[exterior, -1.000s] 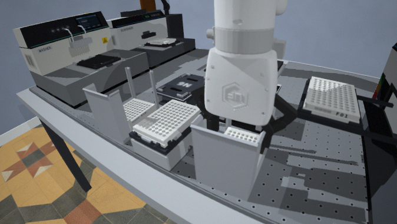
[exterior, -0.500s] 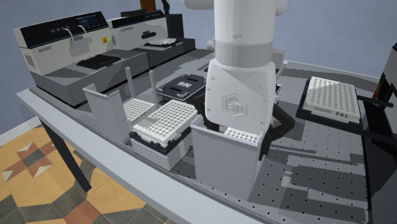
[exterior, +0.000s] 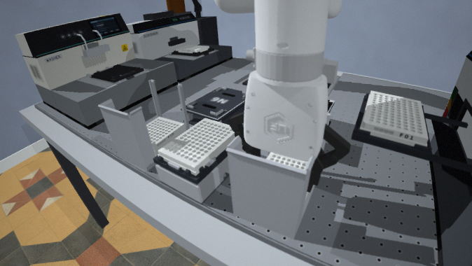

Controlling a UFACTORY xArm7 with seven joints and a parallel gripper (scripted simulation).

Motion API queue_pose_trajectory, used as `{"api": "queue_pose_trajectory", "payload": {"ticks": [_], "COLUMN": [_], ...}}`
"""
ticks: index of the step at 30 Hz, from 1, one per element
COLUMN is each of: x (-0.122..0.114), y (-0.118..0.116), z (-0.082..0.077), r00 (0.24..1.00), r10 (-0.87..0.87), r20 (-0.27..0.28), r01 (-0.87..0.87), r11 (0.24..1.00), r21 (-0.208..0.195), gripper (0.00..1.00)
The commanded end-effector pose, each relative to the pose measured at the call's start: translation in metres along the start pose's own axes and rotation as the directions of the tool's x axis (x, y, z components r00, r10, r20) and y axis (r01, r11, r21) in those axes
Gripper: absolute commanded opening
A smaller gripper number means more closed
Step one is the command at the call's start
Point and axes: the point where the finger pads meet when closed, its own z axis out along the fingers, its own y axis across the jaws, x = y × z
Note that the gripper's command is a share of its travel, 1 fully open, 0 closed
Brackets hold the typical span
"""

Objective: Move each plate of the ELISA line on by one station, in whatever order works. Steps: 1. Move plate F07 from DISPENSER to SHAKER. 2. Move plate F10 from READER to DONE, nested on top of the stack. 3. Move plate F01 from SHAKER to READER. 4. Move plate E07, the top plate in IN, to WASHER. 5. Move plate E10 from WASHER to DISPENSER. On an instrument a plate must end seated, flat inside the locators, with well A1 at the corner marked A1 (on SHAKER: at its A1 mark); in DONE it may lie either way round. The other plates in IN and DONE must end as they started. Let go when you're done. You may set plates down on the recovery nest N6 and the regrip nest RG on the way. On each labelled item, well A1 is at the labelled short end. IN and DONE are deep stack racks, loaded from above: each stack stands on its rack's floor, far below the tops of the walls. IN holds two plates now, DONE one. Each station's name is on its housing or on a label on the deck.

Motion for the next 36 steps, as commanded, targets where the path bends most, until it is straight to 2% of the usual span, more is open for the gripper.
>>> {"api": "queue_pose_trajectory", "payload": {"ticks": [1, 36], "x": [-0.0012, -0.0013], "y": [0.0004, 0.0004], "z": [-0.0008, 0.0092], "r00": [1.0, 1.0], "r10": [0.0, 0.0], "r20": [0.004, 0.004], "r01": [0.0, 0.0], "r11": [1.0, 1.0], "r21": [-0.001, -0.001], "gripper": [1.0, 1.0]}}
